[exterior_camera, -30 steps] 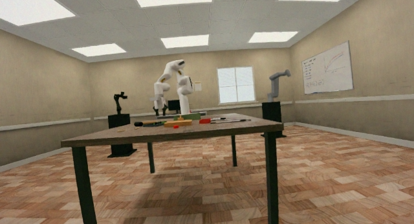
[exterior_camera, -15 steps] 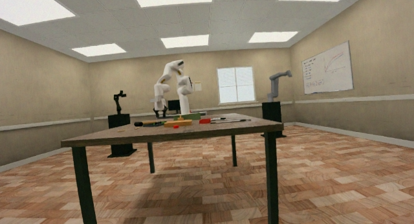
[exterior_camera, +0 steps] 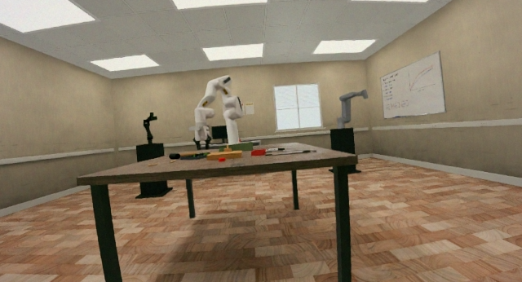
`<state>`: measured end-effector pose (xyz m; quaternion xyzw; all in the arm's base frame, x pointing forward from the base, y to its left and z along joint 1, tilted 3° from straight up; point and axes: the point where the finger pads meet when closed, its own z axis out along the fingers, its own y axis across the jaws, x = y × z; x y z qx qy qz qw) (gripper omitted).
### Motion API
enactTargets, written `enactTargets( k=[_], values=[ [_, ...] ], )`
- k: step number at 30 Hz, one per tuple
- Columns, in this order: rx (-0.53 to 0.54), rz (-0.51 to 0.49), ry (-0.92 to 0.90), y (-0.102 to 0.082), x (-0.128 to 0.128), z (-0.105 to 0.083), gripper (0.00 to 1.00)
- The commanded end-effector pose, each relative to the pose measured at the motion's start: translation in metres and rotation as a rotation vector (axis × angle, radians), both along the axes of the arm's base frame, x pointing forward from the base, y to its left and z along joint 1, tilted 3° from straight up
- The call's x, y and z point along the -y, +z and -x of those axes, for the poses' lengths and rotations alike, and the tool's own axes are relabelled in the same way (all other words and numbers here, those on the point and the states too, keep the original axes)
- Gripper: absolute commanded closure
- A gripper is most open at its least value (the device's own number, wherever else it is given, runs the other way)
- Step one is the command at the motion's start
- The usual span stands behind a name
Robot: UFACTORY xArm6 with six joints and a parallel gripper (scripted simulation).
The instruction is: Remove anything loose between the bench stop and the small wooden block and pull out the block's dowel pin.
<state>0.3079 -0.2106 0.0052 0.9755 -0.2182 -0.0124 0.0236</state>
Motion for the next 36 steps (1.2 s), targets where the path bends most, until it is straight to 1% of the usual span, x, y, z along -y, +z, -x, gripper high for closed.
enactTargets(
  k=[1,36],
  values=[
    [0.005,0.003,0.0,-0.0011,0.0013,-0.0019,0.23],
    [0.005,0.003,0.0,-0.0078,0.0016,-0.0016,0.23]
  ],
)
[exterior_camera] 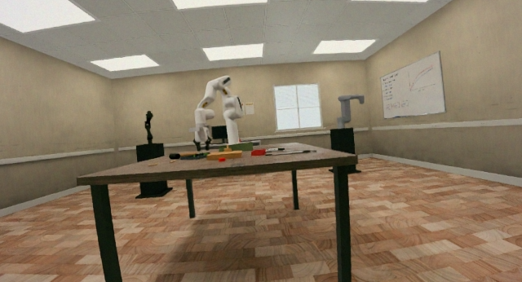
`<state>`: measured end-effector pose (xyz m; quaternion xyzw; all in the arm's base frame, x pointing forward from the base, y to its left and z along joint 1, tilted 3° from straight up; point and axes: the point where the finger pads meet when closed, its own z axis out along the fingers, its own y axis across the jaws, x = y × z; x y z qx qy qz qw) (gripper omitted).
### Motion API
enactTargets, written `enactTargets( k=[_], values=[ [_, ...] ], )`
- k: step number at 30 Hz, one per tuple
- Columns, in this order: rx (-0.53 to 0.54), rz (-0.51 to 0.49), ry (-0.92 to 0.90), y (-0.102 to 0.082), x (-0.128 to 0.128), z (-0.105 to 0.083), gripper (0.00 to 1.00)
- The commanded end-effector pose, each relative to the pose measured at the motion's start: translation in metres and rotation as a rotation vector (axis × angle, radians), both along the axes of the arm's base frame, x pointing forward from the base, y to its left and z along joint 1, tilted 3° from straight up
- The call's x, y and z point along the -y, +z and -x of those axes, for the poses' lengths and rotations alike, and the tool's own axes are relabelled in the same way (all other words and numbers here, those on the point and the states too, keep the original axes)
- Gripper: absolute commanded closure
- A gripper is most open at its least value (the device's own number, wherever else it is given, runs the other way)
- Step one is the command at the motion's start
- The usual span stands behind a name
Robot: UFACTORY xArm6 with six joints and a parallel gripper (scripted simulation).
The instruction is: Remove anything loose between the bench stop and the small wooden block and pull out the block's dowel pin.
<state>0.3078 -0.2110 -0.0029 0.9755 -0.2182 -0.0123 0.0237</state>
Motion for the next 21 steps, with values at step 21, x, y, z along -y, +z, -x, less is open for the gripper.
enactTargets(
  k=[21],
  values=[
    [0.005,0.003,0.0,-0.017,0.002,-0.001,0.23]
  ],
)
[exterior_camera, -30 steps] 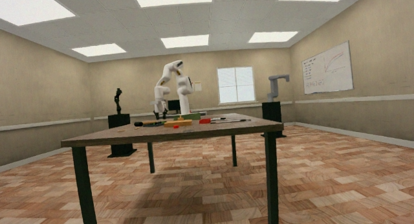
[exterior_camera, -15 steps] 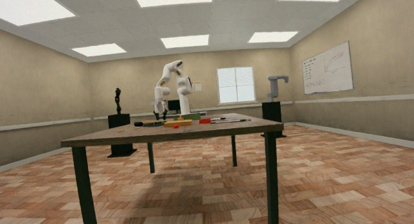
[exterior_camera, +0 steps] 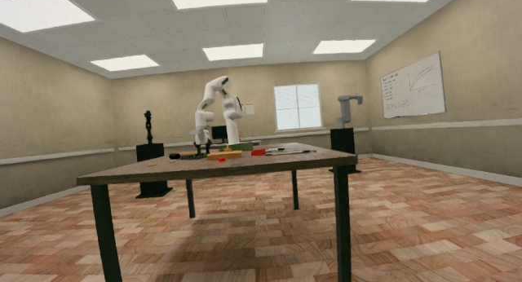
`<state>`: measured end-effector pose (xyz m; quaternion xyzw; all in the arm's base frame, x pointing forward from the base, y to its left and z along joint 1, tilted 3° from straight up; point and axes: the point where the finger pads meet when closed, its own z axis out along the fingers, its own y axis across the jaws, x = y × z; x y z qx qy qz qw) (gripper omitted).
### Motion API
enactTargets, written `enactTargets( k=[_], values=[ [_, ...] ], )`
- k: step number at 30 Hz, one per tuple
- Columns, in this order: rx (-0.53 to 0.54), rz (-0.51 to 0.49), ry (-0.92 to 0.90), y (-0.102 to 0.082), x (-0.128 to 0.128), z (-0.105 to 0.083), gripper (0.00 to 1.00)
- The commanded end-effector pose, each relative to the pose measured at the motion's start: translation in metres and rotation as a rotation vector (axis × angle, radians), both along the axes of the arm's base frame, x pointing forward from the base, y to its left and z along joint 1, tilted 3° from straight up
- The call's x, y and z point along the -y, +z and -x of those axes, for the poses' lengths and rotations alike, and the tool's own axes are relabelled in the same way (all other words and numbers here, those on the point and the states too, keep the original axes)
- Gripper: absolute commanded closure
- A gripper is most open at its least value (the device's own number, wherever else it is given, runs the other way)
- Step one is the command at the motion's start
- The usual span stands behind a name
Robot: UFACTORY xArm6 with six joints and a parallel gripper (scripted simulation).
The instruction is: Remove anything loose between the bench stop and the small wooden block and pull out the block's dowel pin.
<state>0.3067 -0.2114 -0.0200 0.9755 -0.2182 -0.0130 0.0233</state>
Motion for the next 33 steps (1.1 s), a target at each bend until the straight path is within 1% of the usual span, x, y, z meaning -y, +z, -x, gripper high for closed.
enactTargets(
  k=[1,14,33],
  values=[
    [0.006,0.004,0.0,-0.001,0.002,-0.002,0.23],
    [0.006,0.004,0.0,-0.015,0.002,-0.002,0.23],
    [0.006,0.004,0.0,-0.019,0.002,-0.002,0.23]
  ],
)
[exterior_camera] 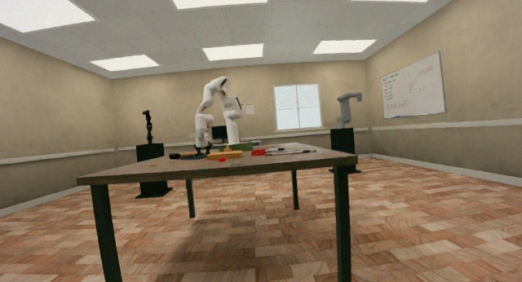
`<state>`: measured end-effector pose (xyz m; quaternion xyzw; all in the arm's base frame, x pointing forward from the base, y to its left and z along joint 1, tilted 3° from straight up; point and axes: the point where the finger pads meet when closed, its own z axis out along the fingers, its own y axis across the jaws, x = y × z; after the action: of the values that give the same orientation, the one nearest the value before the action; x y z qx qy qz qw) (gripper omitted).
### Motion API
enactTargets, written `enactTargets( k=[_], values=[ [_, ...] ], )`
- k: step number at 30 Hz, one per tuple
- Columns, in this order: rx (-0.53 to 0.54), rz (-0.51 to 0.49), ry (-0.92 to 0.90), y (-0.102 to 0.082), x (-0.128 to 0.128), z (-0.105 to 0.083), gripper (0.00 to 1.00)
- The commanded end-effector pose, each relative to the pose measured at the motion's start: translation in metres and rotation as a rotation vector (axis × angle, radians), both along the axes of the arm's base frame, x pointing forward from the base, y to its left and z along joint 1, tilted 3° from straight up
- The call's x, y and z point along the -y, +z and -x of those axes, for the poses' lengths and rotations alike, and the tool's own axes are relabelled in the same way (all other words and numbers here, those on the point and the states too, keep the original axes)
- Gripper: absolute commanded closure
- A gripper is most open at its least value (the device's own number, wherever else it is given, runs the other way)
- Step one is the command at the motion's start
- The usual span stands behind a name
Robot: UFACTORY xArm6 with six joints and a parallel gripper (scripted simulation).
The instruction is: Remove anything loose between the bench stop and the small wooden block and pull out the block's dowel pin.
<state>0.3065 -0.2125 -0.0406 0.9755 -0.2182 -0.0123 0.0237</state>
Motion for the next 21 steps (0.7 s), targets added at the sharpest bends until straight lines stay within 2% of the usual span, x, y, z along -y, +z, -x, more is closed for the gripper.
enactTargets(
  k=[1,10,11,18,19,21],
  values=[
    [0.005,0.003,0.0,0.0013,0.0011,-0.0018,0.23],
    [0.005,0.003,0.0,0.0013,0.0011,-0.0018,0.23],
    [0.005,0.003,0.0,0.0013,0.0011,-0.0018,0.3],
    [0.005,0.003,0.0,0.0013,0.0011,-0.0018,0.3],
    [0.005,0.003,0.0,0.0013,0.0011,-0.0018,0.37],
    [0.005,0.003,0.0,0.0018,0.0011,-0.0018,0.37]
  ],
)
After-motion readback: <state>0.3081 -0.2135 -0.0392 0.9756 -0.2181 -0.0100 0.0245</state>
